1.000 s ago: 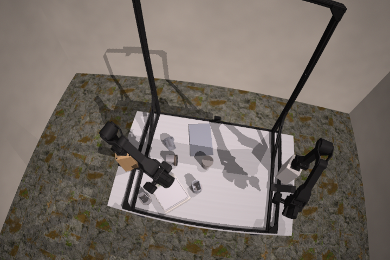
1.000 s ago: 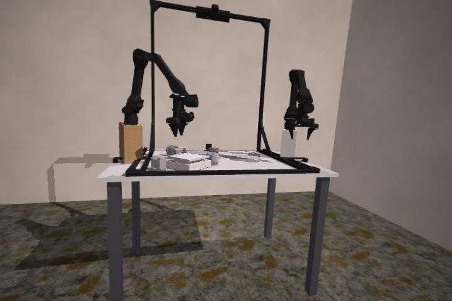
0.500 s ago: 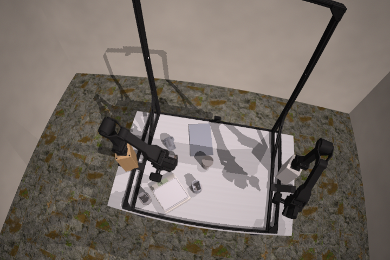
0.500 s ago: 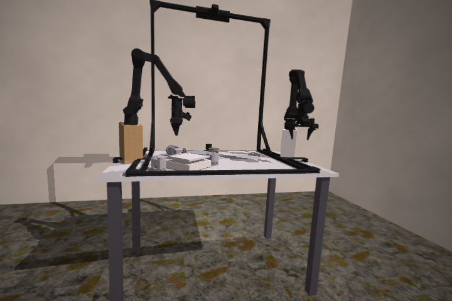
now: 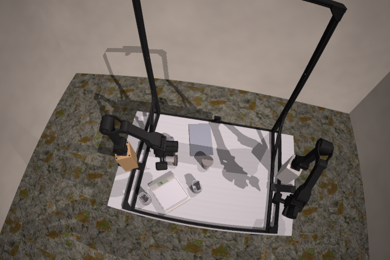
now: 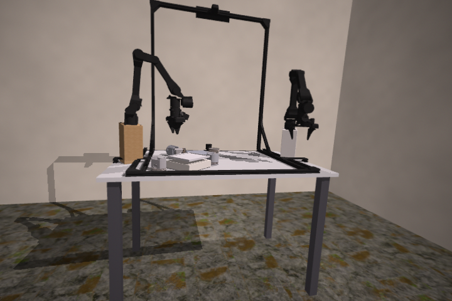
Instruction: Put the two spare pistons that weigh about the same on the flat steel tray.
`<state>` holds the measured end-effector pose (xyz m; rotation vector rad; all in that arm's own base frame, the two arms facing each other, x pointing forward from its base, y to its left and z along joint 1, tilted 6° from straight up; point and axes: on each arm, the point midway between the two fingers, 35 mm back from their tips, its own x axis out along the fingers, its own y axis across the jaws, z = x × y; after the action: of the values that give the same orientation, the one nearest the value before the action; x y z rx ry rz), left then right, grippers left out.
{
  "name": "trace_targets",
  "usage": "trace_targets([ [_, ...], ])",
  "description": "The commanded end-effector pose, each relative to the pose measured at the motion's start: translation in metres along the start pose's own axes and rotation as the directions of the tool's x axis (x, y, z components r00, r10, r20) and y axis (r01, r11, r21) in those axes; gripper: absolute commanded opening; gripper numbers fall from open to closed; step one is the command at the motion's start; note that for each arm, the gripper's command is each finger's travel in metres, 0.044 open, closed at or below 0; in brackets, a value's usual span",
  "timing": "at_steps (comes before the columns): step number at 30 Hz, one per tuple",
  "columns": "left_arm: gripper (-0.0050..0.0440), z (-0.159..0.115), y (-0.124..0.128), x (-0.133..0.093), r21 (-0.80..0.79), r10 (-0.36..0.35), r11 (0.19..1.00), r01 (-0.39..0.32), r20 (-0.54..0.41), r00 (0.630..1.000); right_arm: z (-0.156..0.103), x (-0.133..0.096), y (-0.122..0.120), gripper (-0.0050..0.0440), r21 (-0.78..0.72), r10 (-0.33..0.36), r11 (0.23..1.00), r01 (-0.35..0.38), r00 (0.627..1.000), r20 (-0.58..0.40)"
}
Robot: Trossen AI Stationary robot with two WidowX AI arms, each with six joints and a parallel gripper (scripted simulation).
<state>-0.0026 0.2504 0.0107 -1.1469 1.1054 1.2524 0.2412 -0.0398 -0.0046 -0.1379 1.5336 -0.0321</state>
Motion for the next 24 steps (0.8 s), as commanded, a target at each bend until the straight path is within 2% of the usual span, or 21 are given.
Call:
trace_targets([
  [1,0.044,0.0,0.0,0.0,0.003,-0.002,1.0,0.002,-0.001,1.0,-0.001,0.002,0.015,0.0378,-0.083,-0.002,0.997,0.001,1.0,-0.01],
  [7,0.044,0.0,0.0,0.0,0.003,-0.002,1.0,0.002,-0.001,1.0,0.003,0.002,0.039,0.0378,-0.215,-0.002,0.977,0.0,1.0,-0.01],
  [14,0.044,0.0,0.0,0.0,0.003,-0.002,1.0,0.002,-0.001,1.0,0.009,0.003,0.074,0.0378,-0.393,-0.002,0.92,-0.002,1.0,-0.01],
  [17,0.044,0.0,0.0,0.0,0.003,-0.002,1.0,0.002,-0.001,1.0,0.011,0.003,0.089,0.0378,-0.393,-0.002,0.919,-0.002,1.0,-0.01],
  [19,0.044,0.0,0.0,0.0,0.003,-0.002,1.0,0.002,-0.001,1.0,0.011,0.003,0.089,0.0378,-0.393,-0.002,0.919,-0.002,1.0,-0.01],
  [24,0.044,0.0,0.0,0.0,0.003,-0.002,1.0,0.002,-0.001,1.0,0.016,0.003,0.113,0.0378,-0.393,-0.002,0.919,-0.002,1.0,-0.01],
])
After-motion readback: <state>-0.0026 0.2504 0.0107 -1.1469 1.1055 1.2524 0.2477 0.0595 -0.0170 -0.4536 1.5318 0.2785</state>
